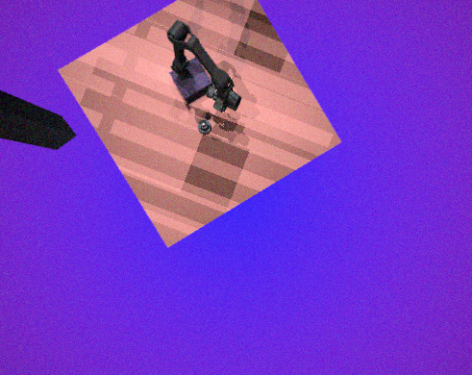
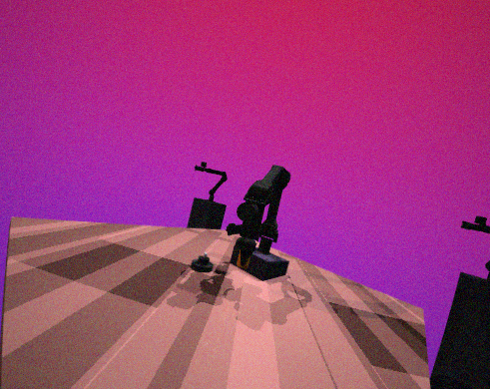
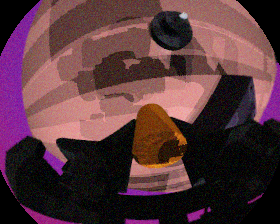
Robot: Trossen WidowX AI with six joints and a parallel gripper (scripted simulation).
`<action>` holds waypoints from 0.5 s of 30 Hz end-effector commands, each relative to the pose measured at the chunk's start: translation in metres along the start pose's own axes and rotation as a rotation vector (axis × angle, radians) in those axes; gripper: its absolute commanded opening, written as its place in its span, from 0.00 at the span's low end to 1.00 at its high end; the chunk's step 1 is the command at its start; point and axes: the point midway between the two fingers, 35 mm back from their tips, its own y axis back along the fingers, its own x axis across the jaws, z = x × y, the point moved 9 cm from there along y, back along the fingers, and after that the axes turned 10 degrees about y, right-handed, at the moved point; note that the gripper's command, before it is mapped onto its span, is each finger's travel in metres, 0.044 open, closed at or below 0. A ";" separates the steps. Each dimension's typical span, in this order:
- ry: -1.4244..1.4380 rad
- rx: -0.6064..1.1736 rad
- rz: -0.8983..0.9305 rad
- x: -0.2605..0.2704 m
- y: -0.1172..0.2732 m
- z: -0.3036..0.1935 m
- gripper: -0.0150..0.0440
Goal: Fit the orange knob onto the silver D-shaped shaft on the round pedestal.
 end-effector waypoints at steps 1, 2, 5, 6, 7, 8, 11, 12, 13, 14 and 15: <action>0.004 -0.010 0.015 0.001 0.019 0.000 0.25; 0.004 -0.010 0.015 0.001 0.022 0.000 0.25; 0.005 -0.011 0.016 0.001 0.032 0.000 0.25; 0.005 -0.011 0.016 0.001 0.035 0.000 0.25; 0.005 -0.011 0.016 0.000 0.038 0.000 0.25; 0.005 -0.011 0.016 0.000 0.042 0.000 0.25; 0.004 -0.010 0.015 0.000 0.051 -0.001 0.25; 0.003 -0.010 0.015 -0.001 0.054 -0.001 0.25; 0.003 -0.010 0.014 -0.001 0.057 -0.001 0.25; 0.003 -0.010 0.014 -0.001 0.060 -0.002 0.25; 0.002 -0.010 0.014 -0.001 0.063 -0.002 0.25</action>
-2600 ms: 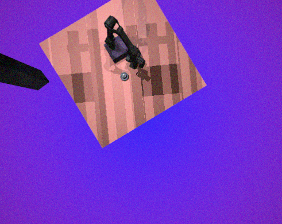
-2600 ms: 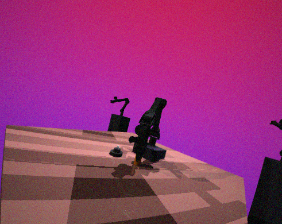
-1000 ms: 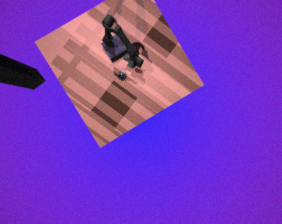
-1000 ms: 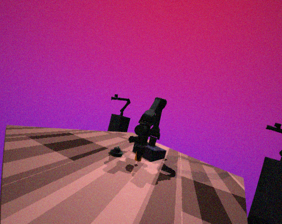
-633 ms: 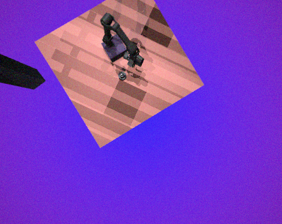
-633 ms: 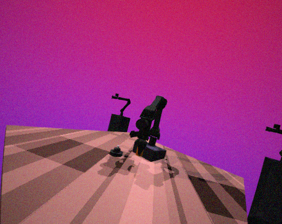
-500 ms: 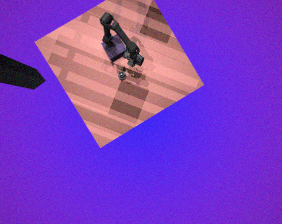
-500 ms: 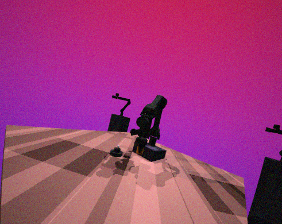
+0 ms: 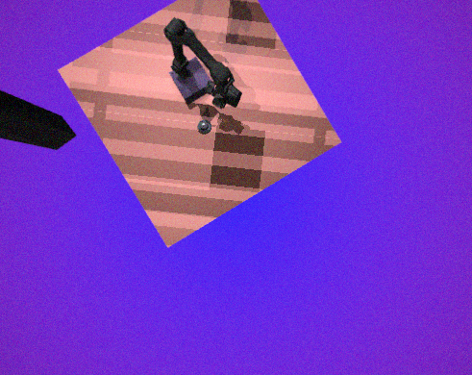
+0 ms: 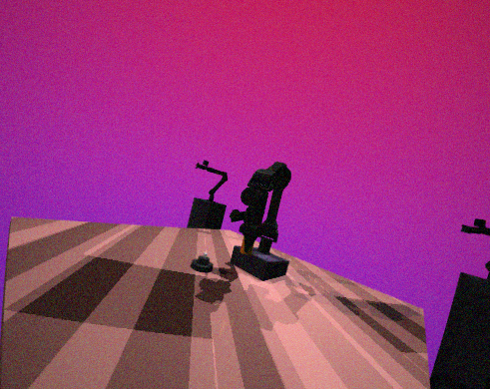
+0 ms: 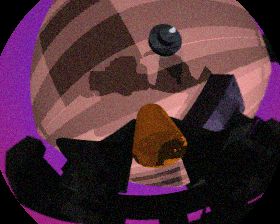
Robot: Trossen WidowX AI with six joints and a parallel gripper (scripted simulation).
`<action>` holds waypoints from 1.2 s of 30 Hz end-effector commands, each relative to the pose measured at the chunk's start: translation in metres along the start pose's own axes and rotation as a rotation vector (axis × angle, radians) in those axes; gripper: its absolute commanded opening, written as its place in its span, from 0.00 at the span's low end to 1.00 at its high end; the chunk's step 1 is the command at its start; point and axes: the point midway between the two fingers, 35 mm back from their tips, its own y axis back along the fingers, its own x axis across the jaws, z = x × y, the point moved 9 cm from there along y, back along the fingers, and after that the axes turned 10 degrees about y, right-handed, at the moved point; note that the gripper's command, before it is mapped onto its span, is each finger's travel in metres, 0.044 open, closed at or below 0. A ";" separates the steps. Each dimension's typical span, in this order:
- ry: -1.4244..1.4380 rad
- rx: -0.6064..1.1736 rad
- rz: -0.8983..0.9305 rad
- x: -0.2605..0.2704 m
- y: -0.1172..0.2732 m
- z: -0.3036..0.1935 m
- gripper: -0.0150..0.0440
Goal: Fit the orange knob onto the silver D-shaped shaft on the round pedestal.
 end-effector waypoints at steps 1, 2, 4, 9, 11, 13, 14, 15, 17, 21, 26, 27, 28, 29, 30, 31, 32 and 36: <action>0.003 -0.010 0.013 -0.001 0.017 -0.001 0.25; 0.003 -0.010 0.013 -0.001 0.018 -0.001 0.25; 0.003 -0.010 0.013 -0.001 0.018 -0.001 0.25; 0.003 -0.010 0.013 -0.003 0.016 0.003 0.25; 0.003 -0.011 0.013 -0.005 0.014 0.009 0.25; 0.003 -0.011 0.013 -0.007 0.013 0.014 0.25; 0.003 -0.012 0.013 -0.008 0.012 0.017 0.25; 0.003 -0.012 0.013 -0.009 0.011 0.020 0.25; 0.002 -0.013 0.013 -0.011 0.009 0.026 0.25; 0.002 -0.014 0.013 -0.015 0.005 0.037 0.25; 0.002 -0.016 0.013 -0.022 0.001 0.051 0.25; 0.002 -0.016 0.013 -0.023 0.000 0.054 0.25; 0.002 -0.017 0.012 -0.025 -0.001 0.057 0.25; 0.002 -0.017 0.012 -0.026 -0.002 0.059 0.25; 0.002 -0.017 0.012 -0.028 -0.003 0.062 0.25; 0.002 -0.018 0.012 -0.029 -0.004 0.065 0.25; 0.002 -0.018 0.012 -0.031 -0.005 0.068 0.25; 0.002 -0.019 0.011 -0.037 -0.009 0.078 0.25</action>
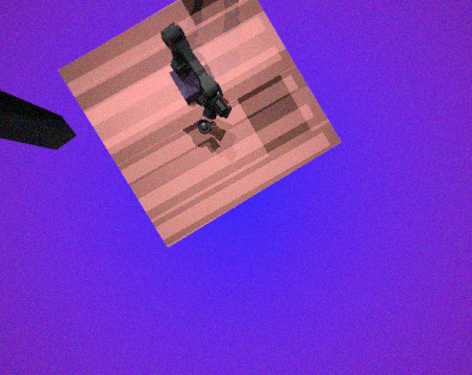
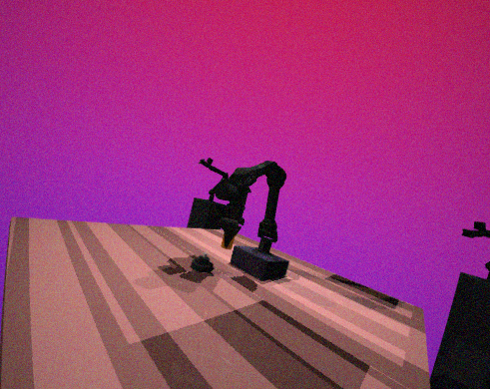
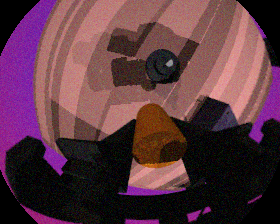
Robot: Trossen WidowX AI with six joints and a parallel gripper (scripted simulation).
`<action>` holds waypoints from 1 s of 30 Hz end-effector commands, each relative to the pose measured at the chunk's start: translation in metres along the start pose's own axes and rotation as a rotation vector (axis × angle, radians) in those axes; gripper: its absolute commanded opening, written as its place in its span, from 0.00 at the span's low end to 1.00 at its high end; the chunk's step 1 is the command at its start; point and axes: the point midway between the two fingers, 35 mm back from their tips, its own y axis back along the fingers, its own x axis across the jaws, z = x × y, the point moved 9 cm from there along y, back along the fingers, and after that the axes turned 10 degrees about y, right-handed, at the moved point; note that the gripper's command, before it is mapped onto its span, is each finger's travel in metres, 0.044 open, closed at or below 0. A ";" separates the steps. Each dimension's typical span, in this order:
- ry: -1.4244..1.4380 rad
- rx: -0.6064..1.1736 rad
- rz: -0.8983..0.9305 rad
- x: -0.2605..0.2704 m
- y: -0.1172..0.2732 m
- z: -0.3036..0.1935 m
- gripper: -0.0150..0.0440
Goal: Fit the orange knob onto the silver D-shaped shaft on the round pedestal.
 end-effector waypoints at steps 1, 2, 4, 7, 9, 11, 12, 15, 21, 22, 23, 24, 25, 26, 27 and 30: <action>0.004 -0.006 -0.004 -0.007 -0.005 0.012 0.25; 0.004 -0.006 -0.004 -0.009 -0.006 0.015 0.25; 0.004 -0.007 -0.004 -0.012 -0.008 0.020 0.25; 0.004 -0.007 -0.005 -0.018 -0.011 0.028 0.25; 0.004 -0.008 -0.006 -0.022 -0.013 0.033 0.25; 0.004 -0.008 -0.006 -0.025 -0.015 0.038 0.25; 0.004 -0.008 -0.006 -0.027 -0.016 0.040 0.25; 0.004 -0.009 -0.007 -0.033 -0.018 0.047 0.25; 0.003 -0.010 -0.009 -0.046 -0.024 0.061 0.25; 0.003 -0.010 -0.009 -0.048 -0.025 0.063 0.25; 0.003 -0.010 -0.010 -0.051 -0.026 0.065 0.25; 0.003 -0.010 -0.010 -0.053 -0.027 0.067 0.25; 0.003 -0.010 -0.010 -0.055 -0.028 0.070 0.25; 0.003 -0.011 -0.011 -0.057 -0.029 0.071 0.25; 0.003 -0.011 -0.011 -0.058 -0.030 0.072 0.25; 0.003 -0.011 -0.011 -0.058 -0.030 0.072 0.25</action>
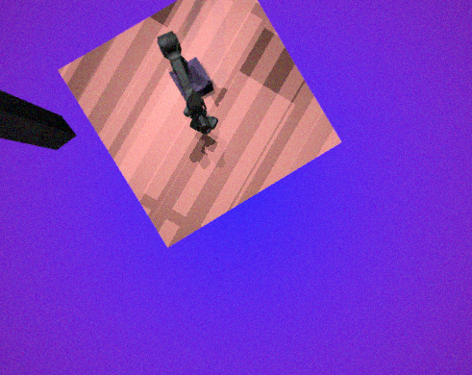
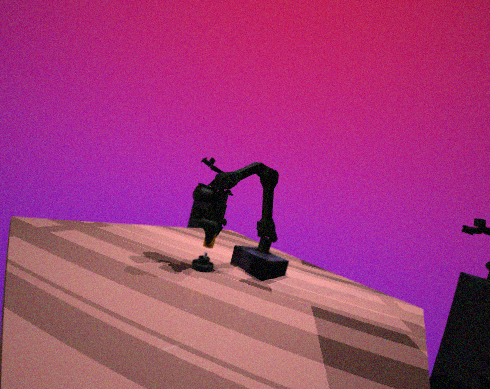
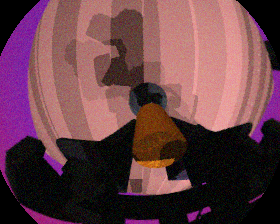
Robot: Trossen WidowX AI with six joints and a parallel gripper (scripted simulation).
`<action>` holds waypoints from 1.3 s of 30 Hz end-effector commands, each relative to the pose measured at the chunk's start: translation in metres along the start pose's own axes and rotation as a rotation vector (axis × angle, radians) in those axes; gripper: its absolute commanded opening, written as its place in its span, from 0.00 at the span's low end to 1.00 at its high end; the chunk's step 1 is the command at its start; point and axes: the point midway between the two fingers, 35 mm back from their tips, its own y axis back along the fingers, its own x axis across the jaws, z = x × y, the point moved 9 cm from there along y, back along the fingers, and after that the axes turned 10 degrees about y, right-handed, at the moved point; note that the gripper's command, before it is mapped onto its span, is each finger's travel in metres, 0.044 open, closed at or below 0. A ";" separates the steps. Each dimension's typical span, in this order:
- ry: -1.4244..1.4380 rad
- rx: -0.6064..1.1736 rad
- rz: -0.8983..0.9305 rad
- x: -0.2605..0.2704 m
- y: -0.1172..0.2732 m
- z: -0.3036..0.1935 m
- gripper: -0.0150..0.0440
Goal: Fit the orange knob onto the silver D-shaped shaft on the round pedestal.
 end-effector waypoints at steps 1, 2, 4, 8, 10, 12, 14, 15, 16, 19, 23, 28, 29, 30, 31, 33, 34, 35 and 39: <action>0.008 -0.004 -0.002 -0.002 -0.003 0.002 0.25; 0.007 -0.004 -0.002 -0.002 -0.005 0.002 0.25; 0.006 -0.004 -0.002 -0.002 -0.010 0.002 0.25; 0.004 -0.004 -0.002 -0.002 -0.024 0.003 0.25; 0.003 -0.004 -0.002 -0.002 -0.027 0.003 0.25; 0.003 -0.004 -0.002 -0.002 -0.027 0.003 0.25; 0.001 -0.004 -0.002 -0.002 -0.026 0.003 0.25; 0.000 -0.004 -0.002 -0.002 -0.024 0.003 0.25; -0.001 -0.004 -0.002 -0.002 -0.023 0.003 0.25; -0.001 -0.004 -0.002 -0.002 -0.024 0.004 0.25; -0.001 -0.004 -0.002 -0.002 -0.025 0.005 0.25; -0.001 -0.004 -0.002 -0.002 -0.027 0.005 0.25; -0.001 -0.004 -0.002 -0.002 -0.027 0.004 0.25; -0.001 -0.004 -0.002 -0.002 -0.027 0.004 0.25; -0.001 -0.004 -0.002 -0.002 -0.027 0.004 0.25; -0.001 -0.004 -0.002 -0.003 -0.028 0.003 0.25; -0.001 -0.004 -0.002 -0.003 -0.028 0.003 0.25; -0.001 -0.004 -0.002 -0.003 -0.028 0.003 0.25; 0.005 -0.004 -0.002 -0.003 -0.028 0.003 0.25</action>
